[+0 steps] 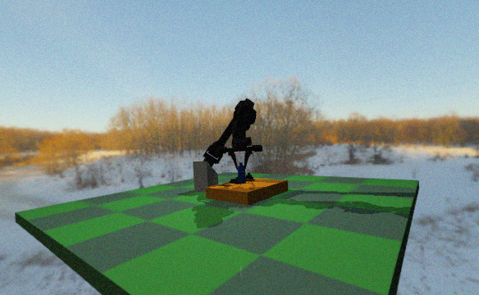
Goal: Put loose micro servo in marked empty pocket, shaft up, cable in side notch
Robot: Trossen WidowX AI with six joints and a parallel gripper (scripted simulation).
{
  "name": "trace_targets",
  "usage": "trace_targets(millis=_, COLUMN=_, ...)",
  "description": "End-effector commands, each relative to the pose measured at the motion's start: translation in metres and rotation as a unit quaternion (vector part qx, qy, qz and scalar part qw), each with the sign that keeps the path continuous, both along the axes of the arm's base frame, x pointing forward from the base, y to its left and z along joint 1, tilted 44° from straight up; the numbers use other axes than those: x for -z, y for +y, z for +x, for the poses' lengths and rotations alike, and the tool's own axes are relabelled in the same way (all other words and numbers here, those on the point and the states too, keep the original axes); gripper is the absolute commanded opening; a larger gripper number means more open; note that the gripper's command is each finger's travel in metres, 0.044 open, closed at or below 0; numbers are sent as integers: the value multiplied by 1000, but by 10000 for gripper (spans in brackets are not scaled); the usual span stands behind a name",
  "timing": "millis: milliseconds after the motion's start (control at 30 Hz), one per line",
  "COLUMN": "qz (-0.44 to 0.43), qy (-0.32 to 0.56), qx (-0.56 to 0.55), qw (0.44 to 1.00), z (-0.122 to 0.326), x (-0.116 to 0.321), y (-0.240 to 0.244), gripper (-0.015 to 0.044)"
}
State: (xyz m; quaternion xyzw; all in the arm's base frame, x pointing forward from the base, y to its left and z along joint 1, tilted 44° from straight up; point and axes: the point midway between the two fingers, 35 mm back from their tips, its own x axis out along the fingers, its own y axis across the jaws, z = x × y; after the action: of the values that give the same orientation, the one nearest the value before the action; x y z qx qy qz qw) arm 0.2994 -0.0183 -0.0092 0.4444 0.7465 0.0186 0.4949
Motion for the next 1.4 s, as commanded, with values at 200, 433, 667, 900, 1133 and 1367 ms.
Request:
trace_targets(millis=200, qz=16, qy=-125, qx=-131, qw=983, z=2, x=0, y=-3, gripper=0)
trace_targets(millis=433, qz=30, qy=-205, qx=-216, qw=954, z=2, x=0, y=-3, gripper=0)
trace_targets(millis=667, qz=40, qy=-265, qx=-280, qw=922, z=2, x=0, y=-3, gripper=0)
trace_targets(millis=900, qz=40, qy=-265, qx=-280, qw=922, z=1, x=0, y=-3, gripper=0)
trace_targets(millis=1133, qz=40, qy=-264, qx=-280, qw=922, z=-20, x=0, y=-6, gripper=0)
trace_targets(millis=1367, qz=40, qy=-263, qx=-280, qw=922, z=-51, x=0, y=-11, gripper=0)
